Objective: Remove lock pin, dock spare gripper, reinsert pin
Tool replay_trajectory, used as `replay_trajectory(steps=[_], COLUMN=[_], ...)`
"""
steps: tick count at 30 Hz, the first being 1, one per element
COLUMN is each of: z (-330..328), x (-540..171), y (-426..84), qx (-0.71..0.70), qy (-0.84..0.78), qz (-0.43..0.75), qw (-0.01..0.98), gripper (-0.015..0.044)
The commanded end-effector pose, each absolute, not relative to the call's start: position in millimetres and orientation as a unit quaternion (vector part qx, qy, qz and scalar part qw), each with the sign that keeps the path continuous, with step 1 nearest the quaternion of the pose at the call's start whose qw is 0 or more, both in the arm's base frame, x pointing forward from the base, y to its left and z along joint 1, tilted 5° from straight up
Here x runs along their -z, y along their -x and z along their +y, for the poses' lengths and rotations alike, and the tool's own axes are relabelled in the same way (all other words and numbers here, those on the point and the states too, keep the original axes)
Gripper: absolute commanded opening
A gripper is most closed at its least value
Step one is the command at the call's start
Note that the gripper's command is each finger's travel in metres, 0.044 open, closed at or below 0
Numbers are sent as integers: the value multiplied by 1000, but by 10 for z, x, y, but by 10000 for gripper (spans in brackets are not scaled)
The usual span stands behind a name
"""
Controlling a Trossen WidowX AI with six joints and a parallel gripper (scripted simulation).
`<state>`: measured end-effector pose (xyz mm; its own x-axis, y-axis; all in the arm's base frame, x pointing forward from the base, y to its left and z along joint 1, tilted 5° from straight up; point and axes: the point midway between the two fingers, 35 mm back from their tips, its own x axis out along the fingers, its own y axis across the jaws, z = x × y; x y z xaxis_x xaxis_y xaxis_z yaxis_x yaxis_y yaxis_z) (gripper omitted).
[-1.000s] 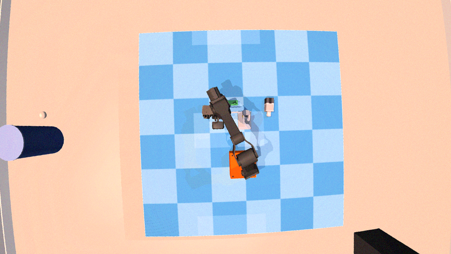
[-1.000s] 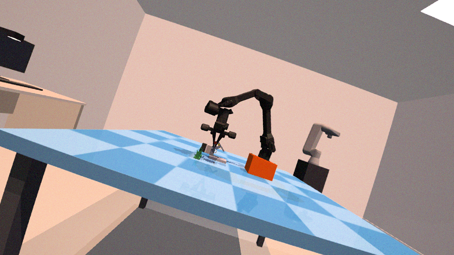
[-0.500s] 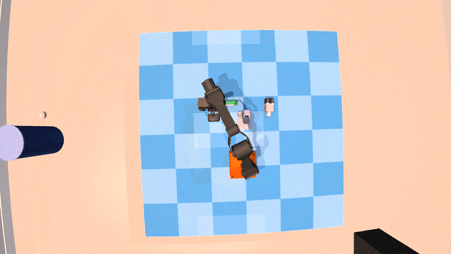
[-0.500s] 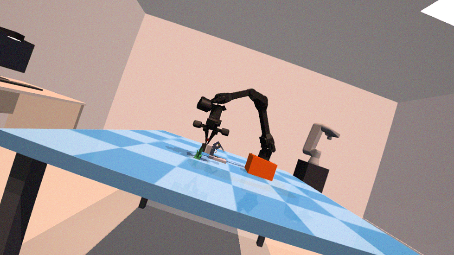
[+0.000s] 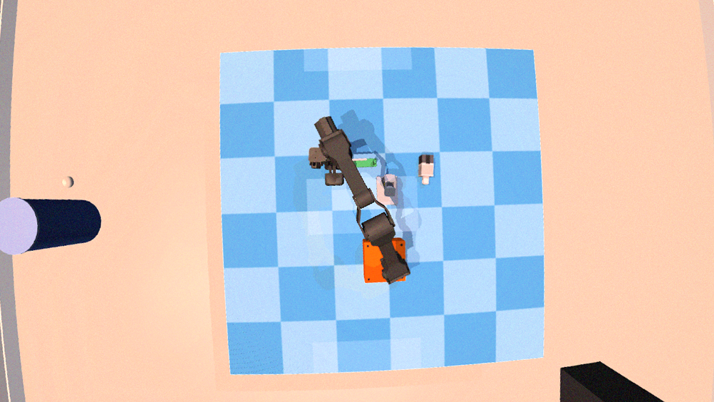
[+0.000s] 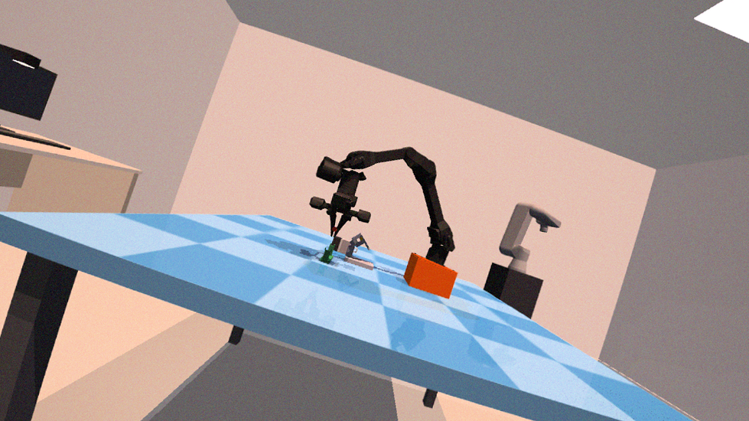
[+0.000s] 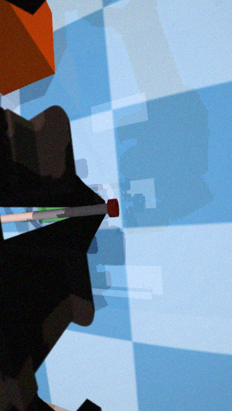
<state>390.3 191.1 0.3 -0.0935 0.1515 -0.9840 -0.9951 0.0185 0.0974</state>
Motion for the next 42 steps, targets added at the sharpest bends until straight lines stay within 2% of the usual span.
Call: replay_trajectory(steps=[1,42], z=[1921,1912], x=[35,644], y=[-3917,-3891], qx=[-552,-554], qy=[430,428], qz=[490,494], qw=[520,516], gripper=[0,0])
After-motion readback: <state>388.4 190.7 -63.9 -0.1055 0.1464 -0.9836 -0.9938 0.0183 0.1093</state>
